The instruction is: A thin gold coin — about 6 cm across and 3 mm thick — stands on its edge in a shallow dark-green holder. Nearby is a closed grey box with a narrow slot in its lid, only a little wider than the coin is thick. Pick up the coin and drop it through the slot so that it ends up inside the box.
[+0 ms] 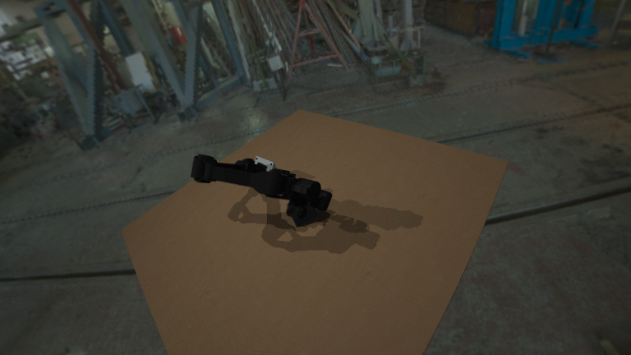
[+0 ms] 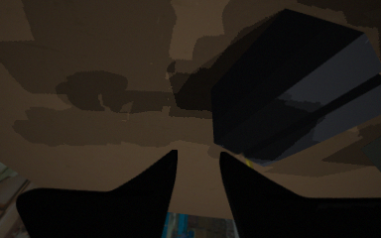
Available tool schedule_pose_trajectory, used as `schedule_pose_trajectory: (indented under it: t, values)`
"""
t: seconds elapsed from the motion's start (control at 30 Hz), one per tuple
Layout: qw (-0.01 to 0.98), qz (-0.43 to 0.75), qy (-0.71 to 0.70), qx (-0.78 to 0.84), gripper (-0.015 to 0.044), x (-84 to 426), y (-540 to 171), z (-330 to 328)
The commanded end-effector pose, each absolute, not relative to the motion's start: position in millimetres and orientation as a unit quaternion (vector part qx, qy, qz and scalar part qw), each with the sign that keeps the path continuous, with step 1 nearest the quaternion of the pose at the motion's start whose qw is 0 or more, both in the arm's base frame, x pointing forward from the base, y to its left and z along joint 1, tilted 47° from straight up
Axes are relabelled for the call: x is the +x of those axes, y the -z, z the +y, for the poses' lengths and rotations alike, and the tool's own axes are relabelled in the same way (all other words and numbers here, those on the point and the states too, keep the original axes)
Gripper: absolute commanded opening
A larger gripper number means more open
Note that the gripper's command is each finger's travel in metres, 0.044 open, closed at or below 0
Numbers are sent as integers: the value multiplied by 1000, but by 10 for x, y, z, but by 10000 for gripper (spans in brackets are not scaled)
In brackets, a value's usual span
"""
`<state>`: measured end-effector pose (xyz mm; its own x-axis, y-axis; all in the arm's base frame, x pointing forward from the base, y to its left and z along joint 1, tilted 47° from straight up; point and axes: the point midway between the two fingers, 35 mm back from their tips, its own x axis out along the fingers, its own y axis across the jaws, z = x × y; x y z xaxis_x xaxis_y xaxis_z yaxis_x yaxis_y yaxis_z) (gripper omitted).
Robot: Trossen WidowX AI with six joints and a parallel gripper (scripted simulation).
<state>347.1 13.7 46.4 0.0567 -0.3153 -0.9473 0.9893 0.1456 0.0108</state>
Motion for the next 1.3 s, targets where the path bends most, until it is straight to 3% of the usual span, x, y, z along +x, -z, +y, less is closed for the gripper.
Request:
schedule_pose_trajectory:
  t: [0.0, 0.3, 1.27]
  values:
    - [644, 461, 544, 278, 161, 3149, -249, 497]
    - [726, 445, 522, 51, 161, 2553, -31, 1065]
    - [727, 443, 522, 48, 161, 2608, 427, 626]
